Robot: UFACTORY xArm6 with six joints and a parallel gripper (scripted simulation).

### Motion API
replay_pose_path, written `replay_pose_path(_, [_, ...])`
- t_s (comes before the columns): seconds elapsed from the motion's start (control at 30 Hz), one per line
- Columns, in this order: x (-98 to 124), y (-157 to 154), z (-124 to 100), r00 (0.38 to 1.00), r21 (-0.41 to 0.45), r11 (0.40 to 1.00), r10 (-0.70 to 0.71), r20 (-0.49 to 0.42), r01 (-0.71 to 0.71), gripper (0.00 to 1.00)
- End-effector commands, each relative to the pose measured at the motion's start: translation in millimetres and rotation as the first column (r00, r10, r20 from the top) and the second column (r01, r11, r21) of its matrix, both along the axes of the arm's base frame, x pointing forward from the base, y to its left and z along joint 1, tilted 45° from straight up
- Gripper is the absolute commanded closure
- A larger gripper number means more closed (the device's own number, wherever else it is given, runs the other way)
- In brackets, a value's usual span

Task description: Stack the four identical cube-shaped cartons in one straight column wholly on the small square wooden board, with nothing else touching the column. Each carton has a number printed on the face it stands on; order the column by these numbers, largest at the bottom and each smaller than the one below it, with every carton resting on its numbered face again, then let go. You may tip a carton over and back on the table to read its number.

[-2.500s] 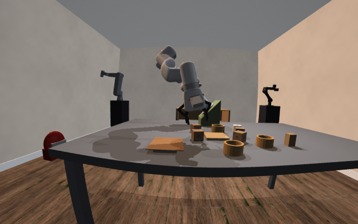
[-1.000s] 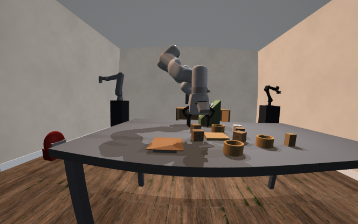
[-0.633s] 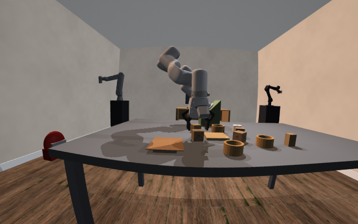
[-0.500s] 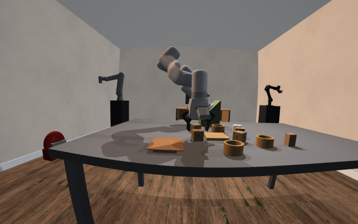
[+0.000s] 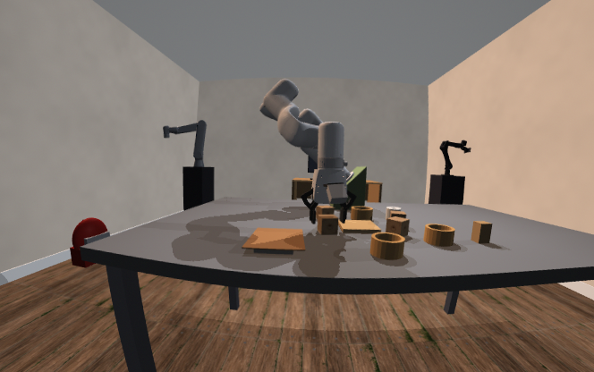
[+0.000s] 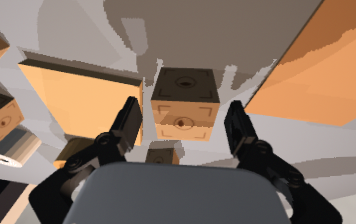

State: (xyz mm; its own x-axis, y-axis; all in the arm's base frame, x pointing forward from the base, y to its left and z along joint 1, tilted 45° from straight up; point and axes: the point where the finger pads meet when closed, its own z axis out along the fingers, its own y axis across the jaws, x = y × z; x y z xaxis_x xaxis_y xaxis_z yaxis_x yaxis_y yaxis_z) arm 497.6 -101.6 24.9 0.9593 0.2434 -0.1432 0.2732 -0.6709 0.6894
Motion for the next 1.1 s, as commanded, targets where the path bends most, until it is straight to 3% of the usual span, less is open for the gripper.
replay_pose_path(0.0, [1.4, -0.7, -0.6, 1.0, 0.001, 1.0, 0.002, 0.003, -0.002, 0.0])
replay_pose_path(0.77, [1.5, -2.2, -2.2, 1.0, 0.001, 1.0, 0.002, 0.003, -0.002, 0.0])
replay_pose_path(0.8, [1.5, -2.2, -2.2, 1.0, 0.001, 1.0, 0.002, 0.003, -0.002, 1.0])
replay_pose_path(1.07, [1.5, -2.2, -2.2, 1.0, 0.001, 1.0, 0.002, 0.003, -0.002, 1.0])
